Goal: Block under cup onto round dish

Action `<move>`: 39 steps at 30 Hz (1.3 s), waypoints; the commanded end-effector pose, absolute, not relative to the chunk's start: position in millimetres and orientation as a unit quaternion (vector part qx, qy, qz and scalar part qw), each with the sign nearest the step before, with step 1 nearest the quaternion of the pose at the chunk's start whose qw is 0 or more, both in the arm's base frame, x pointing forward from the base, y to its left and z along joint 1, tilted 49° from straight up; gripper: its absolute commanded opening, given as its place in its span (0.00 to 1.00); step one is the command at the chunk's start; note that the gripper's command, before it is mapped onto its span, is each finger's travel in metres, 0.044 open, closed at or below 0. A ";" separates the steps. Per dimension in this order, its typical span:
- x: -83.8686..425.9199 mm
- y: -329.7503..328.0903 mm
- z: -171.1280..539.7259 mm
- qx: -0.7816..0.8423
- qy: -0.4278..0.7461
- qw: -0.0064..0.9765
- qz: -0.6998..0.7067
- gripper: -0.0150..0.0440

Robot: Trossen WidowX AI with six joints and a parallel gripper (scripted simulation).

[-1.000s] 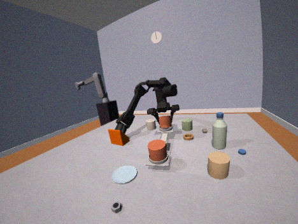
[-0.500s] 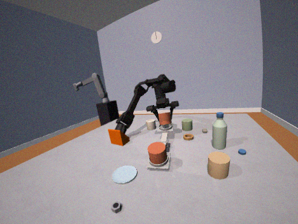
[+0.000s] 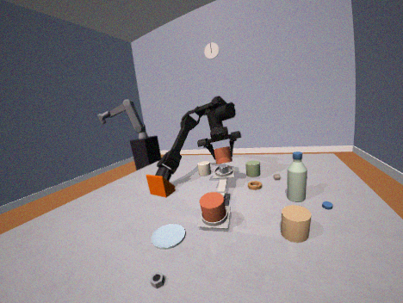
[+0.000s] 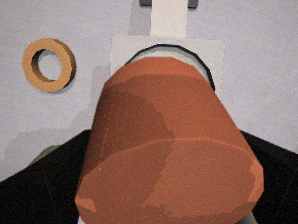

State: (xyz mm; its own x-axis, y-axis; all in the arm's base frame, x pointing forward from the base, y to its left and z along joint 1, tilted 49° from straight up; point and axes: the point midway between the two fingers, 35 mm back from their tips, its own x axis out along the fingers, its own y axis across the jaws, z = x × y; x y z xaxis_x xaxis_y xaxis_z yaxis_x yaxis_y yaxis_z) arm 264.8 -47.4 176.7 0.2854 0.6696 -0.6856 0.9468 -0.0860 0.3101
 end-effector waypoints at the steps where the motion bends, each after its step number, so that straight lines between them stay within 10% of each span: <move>1: 263.9 -52.7 181.7 0.712 0.562 0.376 -0.189 0.25; 39: 254.3 -67.6 197.5 0.718 0.546 0.385 -0.193 0.25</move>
